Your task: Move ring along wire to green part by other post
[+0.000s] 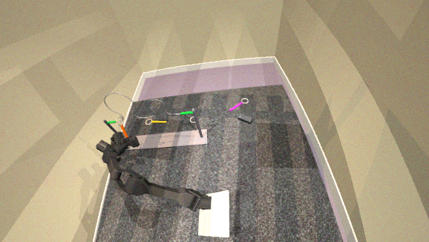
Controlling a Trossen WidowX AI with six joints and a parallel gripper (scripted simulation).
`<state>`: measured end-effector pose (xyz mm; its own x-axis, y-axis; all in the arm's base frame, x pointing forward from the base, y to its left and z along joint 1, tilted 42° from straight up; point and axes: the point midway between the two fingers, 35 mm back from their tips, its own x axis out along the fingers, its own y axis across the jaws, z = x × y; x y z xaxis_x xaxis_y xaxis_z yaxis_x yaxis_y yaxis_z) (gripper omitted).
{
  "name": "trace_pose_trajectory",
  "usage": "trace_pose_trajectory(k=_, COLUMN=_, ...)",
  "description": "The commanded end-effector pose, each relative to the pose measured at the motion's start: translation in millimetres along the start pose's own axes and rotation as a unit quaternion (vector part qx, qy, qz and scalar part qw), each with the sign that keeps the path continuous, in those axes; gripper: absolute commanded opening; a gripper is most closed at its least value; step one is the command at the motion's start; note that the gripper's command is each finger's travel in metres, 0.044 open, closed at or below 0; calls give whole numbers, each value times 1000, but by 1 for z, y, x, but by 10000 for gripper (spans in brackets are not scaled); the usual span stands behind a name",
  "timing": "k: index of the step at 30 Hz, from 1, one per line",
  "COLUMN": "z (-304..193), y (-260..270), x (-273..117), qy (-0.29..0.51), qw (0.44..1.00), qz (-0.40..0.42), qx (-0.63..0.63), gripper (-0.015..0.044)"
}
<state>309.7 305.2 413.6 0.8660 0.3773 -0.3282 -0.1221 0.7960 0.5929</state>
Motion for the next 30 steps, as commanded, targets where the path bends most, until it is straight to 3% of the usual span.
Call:
trace_pose_trajectory(k=1, z=0, y=-10, x=0, qy=-1, qw=1000, qz=-14, qx=-21, gripper=-150)
trace_pose_trajectory(k=30, z=28, y=-102, x=-17, qy=-1, qw=943, qz=-166, qx=-289, gripper=-150)
